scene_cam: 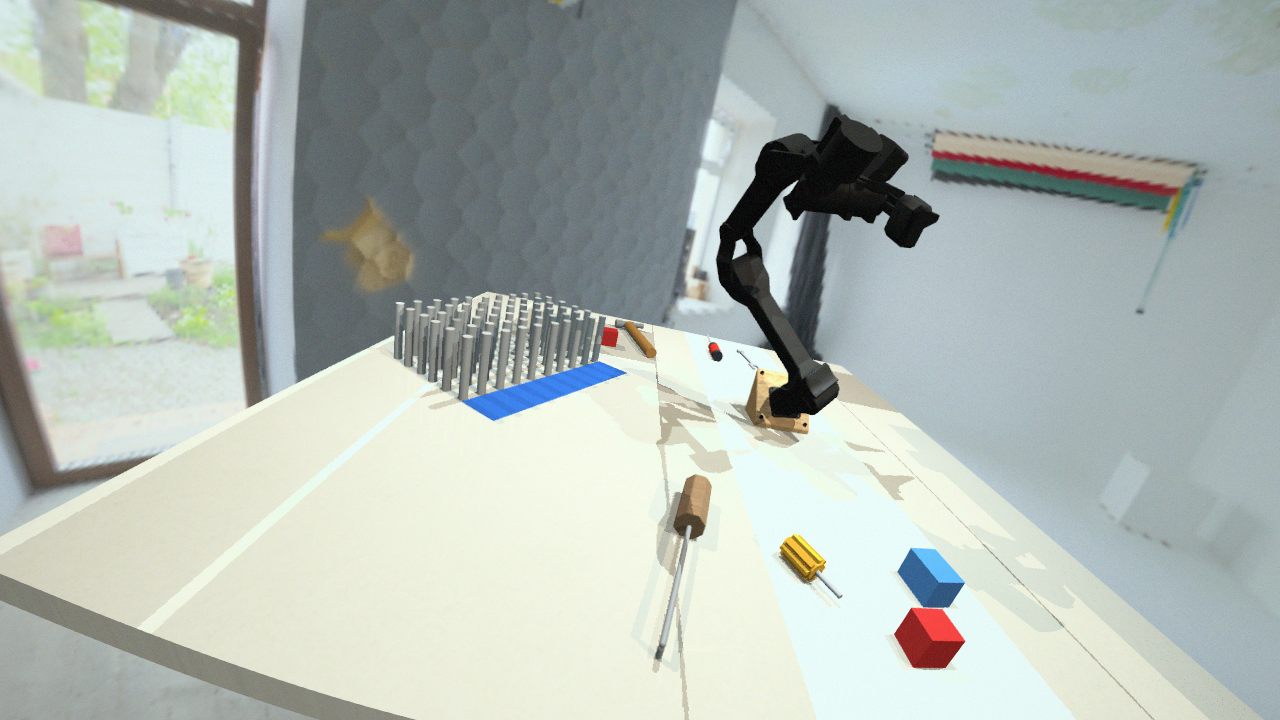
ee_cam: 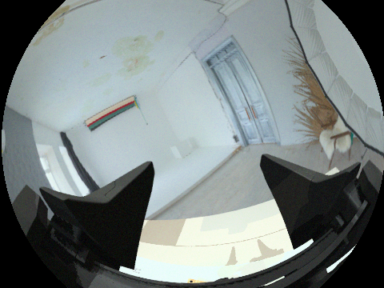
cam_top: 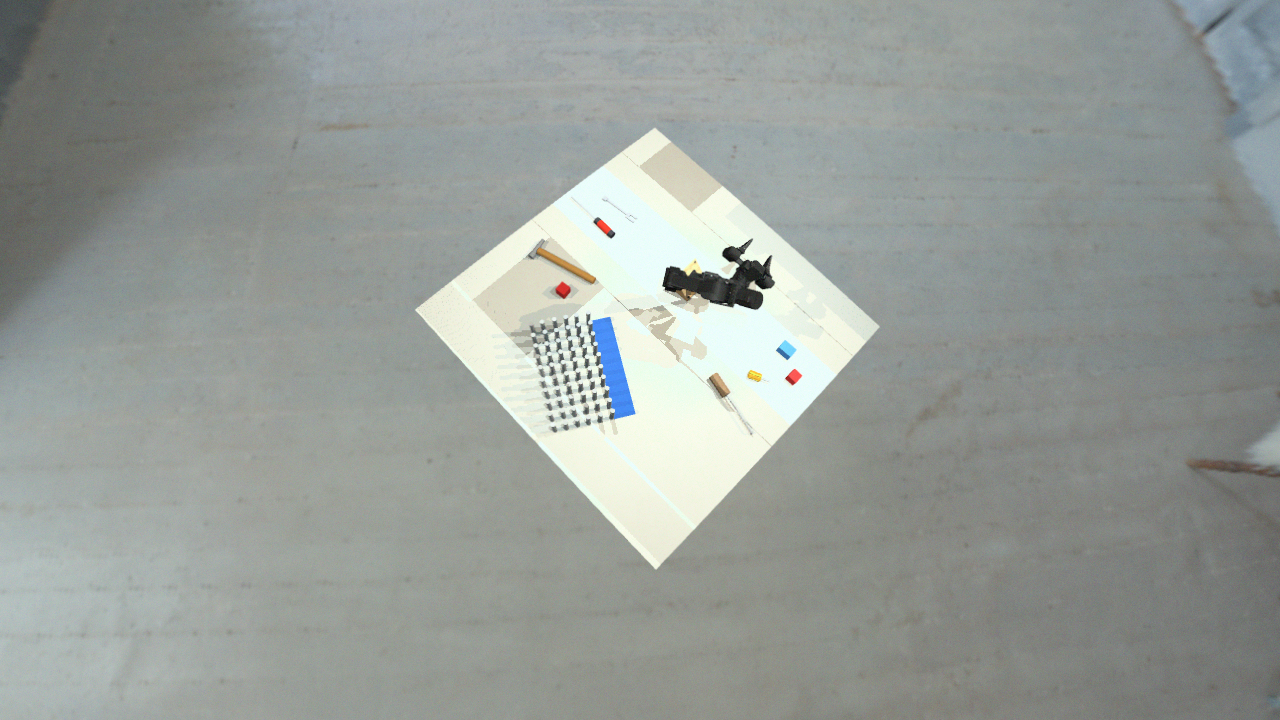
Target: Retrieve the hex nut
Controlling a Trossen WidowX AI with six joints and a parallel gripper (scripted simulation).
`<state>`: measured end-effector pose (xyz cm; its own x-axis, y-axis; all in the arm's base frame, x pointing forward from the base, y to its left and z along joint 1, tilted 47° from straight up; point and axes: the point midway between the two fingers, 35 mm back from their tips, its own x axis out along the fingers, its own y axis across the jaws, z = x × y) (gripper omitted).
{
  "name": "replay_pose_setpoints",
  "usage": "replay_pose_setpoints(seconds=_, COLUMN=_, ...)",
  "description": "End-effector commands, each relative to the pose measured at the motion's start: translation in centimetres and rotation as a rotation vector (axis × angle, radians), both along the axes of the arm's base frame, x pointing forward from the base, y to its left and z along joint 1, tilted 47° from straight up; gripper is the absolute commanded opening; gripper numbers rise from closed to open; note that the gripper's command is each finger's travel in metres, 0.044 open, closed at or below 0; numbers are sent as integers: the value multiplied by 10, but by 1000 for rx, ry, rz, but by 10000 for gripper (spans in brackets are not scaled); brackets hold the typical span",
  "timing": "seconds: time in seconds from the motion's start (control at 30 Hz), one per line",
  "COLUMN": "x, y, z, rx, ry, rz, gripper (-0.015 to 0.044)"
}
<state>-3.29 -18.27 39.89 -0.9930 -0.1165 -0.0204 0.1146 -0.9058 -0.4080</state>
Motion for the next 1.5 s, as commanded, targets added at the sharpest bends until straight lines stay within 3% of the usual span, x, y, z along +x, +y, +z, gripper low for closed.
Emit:
replay_pose_setpoints(seconds=0.0, x=-1, y=0, z=0, rx=-2, ry=0, rz=-5, gripper=426)
replay_pose_setpoints(seconds=0.13, x=-14, y=11, z=1, rx=-40, ry=-1, rz=-124, gripper=440)
replay_pose_setpoints(seconds=0.47, x=-79, y=126, z=35, rx=-153, ry=0, rz=-543, gripper=440)
replay_pose_setpoints(seconds=0.8, x=-78, y=238, z=44, rx=-303, ry=43, rz=-884, gripper=440)
replay_pose_setpoints(seconds=1.1, x=-34, y=330, z=41, rx=-360, ry=98, rz=-1192, gripper=440)
replay_pose_setpoints(seconds=1.47, x=90, y=411, z=14, rx=-461, ry=215, rz=-1635, gripper=440)
